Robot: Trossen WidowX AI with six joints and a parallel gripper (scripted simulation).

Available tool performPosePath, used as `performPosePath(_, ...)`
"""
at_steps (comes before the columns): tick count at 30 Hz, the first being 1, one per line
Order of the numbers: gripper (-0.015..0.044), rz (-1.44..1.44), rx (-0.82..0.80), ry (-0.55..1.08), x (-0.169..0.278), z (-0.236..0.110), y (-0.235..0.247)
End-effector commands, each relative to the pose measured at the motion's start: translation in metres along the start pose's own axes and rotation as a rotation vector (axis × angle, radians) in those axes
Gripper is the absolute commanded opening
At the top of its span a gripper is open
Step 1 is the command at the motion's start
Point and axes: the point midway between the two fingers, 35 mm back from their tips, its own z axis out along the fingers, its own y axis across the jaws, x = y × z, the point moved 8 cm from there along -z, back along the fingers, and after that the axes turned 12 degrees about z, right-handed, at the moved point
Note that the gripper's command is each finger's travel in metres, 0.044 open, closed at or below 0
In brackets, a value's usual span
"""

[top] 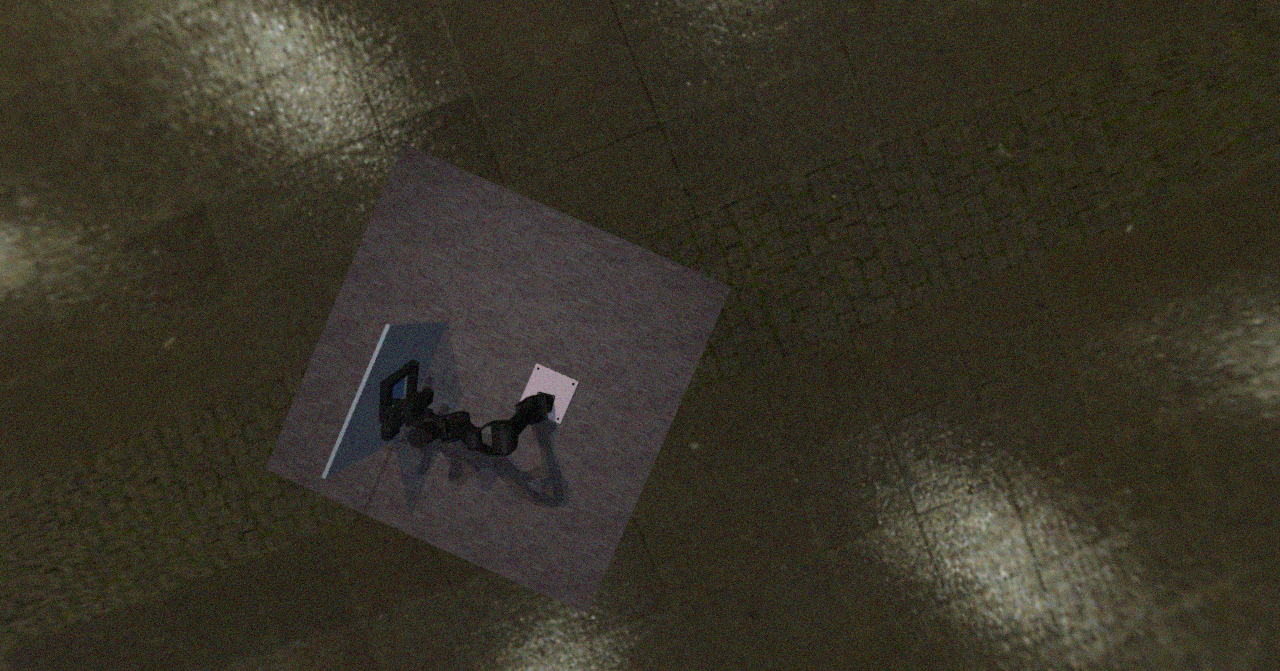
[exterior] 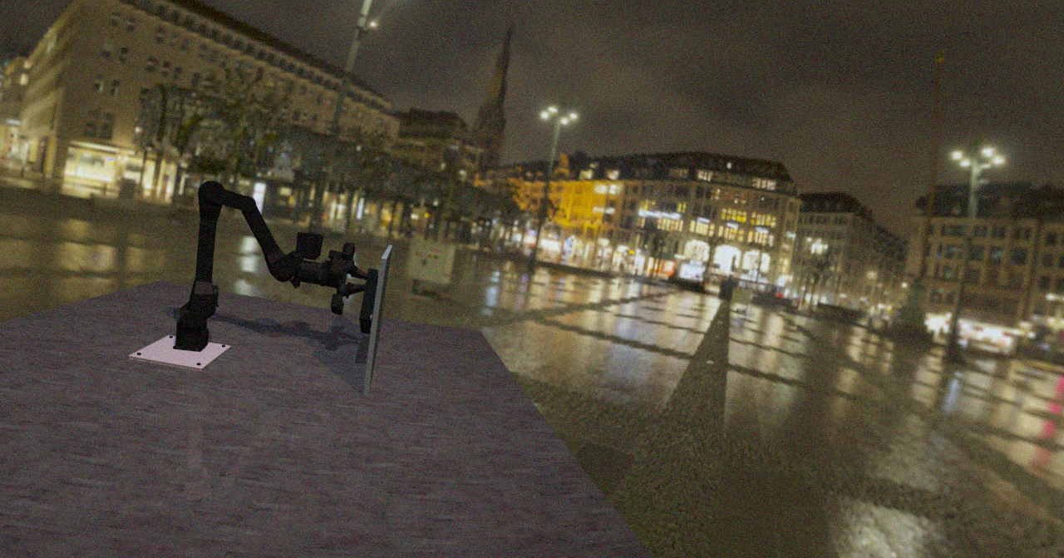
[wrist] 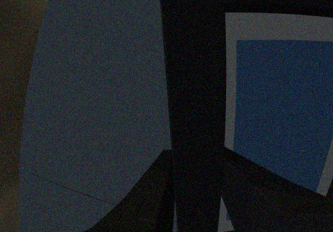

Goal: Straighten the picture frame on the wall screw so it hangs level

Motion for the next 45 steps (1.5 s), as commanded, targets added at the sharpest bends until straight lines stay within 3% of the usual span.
performPosePath(1,0.0000,0.007,-0.008,-0.002,0.0003,0.0002,0.0031)
performPosePath(45,0.0000,0.007,-0.008,-0.002,0.0012,0.0002,0.0079)
